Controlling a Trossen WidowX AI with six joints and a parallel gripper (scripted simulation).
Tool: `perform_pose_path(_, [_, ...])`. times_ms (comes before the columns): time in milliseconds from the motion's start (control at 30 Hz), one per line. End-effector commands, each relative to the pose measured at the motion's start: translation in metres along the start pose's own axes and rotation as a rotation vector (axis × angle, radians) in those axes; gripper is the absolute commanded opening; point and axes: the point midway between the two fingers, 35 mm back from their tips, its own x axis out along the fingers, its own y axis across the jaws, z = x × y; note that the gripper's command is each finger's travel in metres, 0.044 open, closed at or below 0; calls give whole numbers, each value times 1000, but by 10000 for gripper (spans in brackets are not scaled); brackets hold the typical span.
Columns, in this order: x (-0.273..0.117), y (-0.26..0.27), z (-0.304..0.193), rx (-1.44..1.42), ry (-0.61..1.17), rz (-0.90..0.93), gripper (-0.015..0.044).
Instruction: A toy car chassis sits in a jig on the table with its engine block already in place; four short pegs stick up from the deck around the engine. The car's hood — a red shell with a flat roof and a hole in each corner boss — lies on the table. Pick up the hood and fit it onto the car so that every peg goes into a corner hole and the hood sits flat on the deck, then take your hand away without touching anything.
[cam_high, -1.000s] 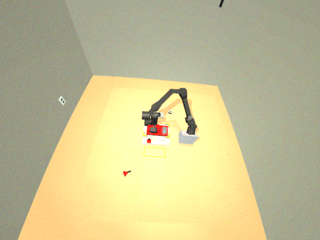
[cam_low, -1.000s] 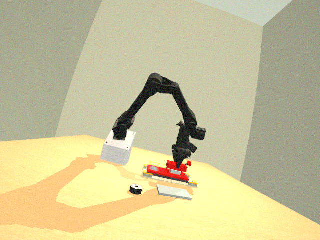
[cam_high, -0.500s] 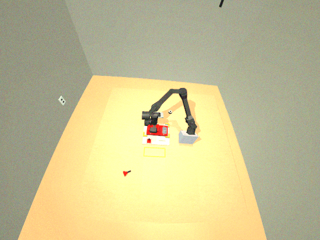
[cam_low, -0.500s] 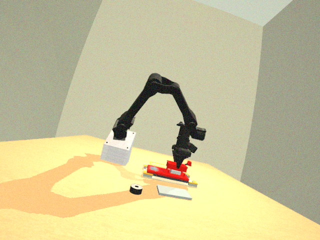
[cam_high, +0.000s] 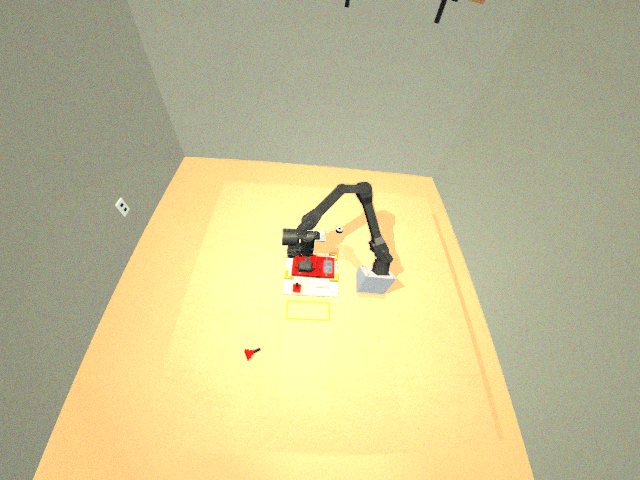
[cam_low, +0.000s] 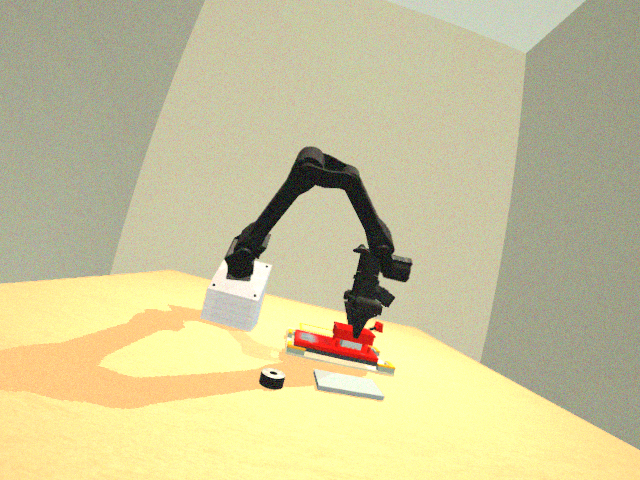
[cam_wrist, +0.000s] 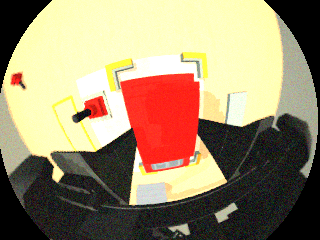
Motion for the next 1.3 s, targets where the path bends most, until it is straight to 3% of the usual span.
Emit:
perform_pose_path(0, [2,0,0,-4,1,-6,0])
perform_pose_path(1267, [17,-1,0,-4,1,-6,0])
